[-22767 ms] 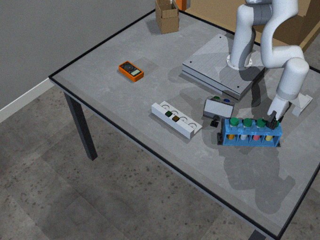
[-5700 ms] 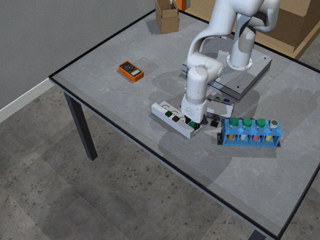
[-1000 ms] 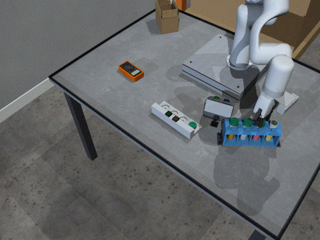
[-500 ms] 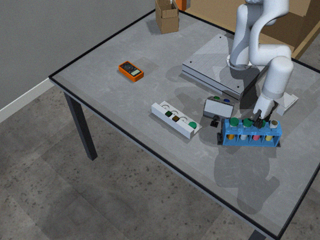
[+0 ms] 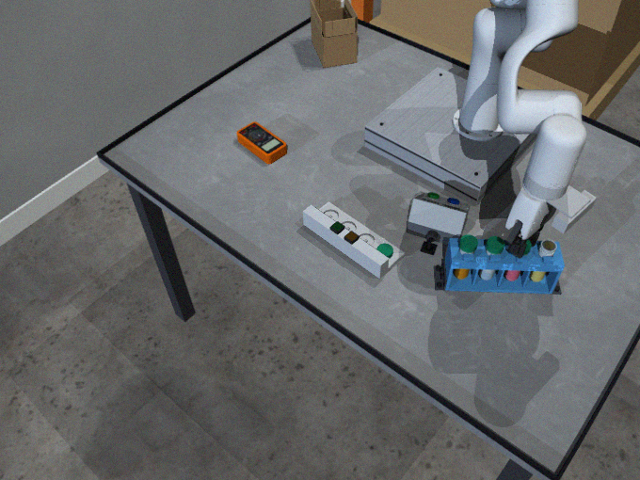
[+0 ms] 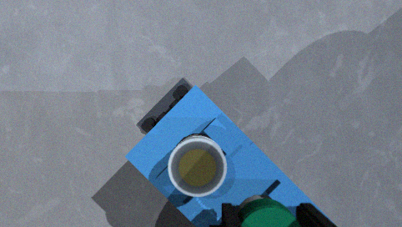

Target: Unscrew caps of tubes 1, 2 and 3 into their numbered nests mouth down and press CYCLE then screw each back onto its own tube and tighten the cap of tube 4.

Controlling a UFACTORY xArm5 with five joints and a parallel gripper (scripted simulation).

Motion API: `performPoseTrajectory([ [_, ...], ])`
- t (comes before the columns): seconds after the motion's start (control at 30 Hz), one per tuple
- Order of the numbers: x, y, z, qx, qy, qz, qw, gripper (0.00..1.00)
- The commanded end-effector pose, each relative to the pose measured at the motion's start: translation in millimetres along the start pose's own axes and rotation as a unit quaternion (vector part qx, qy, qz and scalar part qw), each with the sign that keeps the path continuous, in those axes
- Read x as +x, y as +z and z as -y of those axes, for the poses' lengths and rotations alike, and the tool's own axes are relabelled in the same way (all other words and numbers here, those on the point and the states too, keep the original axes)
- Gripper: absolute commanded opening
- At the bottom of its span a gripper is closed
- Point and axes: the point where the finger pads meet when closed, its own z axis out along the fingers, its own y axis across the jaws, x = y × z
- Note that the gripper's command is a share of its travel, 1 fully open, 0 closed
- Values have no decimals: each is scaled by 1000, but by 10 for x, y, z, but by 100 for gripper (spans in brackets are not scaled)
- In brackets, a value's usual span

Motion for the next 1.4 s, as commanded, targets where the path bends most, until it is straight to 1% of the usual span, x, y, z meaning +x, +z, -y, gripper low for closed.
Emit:
performPoseTrajectory([
  [0.0,10,-8,-9,3,0,-5,1000,0],
  [0.27,10,-8,-9,3,0,-5,1000,0],
  [0.4,10,-9,-9,3,-100,-5,995,0],
  [0.53,10,-10,-9,2,-194,-6,981,0],
  [0.7,10,-11,-9,1,-287,-6,958,0],
  [0.77,10,-11,-9,1,-287,-6,958,0],
  [0.9,10,-12,-9,1,-389,-6,921,0],
  [1.07,10,-14,-9,0,-475,-6,880,0],
  [1.27,10,-15,-9,-1,-576,-6,818,0],
  [1.33,10,-15,-9,-1,-576,-6,818,0],
  [1.37,10,-15,-9,-1,-604,-6,797,0],
])
